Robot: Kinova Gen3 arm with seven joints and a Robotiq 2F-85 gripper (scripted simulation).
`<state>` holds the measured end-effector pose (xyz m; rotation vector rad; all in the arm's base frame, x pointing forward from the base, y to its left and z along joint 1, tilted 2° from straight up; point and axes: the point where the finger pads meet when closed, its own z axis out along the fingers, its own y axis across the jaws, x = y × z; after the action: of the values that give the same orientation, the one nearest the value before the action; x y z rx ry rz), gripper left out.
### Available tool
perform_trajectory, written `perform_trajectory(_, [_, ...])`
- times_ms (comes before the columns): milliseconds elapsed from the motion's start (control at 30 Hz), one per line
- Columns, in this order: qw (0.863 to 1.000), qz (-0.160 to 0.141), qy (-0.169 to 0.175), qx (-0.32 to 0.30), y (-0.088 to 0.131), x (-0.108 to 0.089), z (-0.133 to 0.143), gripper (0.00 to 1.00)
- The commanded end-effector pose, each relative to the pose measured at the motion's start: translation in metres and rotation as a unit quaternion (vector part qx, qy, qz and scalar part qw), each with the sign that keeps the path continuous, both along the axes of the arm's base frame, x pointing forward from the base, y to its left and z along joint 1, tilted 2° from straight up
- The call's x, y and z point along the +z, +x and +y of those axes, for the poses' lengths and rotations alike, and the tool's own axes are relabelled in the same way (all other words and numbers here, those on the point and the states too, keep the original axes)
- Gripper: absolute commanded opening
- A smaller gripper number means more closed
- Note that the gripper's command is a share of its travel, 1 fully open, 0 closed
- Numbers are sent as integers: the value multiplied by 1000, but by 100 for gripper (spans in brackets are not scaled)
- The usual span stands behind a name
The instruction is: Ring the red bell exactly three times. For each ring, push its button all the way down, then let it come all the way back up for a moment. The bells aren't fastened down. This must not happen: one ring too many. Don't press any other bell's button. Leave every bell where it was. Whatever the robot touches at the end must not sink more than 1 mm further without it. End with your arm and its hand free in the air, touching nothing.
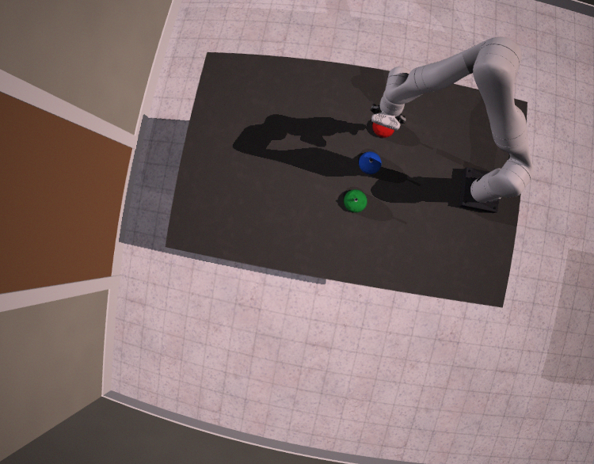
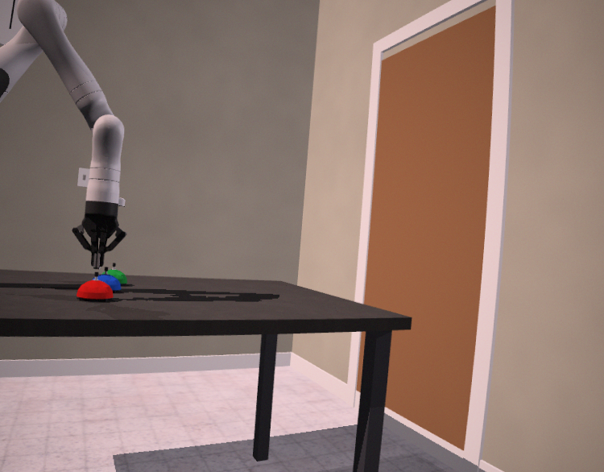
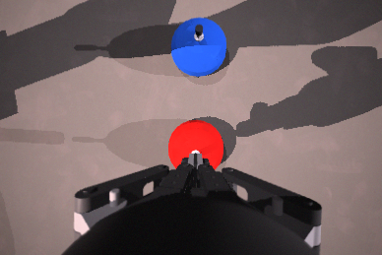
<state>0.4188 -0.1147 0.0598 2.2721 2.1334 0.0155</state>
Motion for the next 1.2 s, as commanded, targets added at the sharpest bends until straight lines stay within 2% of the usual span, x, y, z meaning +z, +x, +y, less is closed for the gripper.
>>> perform_trajectory(0, [1000, -1, 0, 0, 1, 1, 0, 0])
perform_trajectory(567, [1000, -1, 0, 0, 1, -9, 0, 0])
perform_trajectory(1167, [1000, -1, 0, 0, 1, -9, 0, 0])
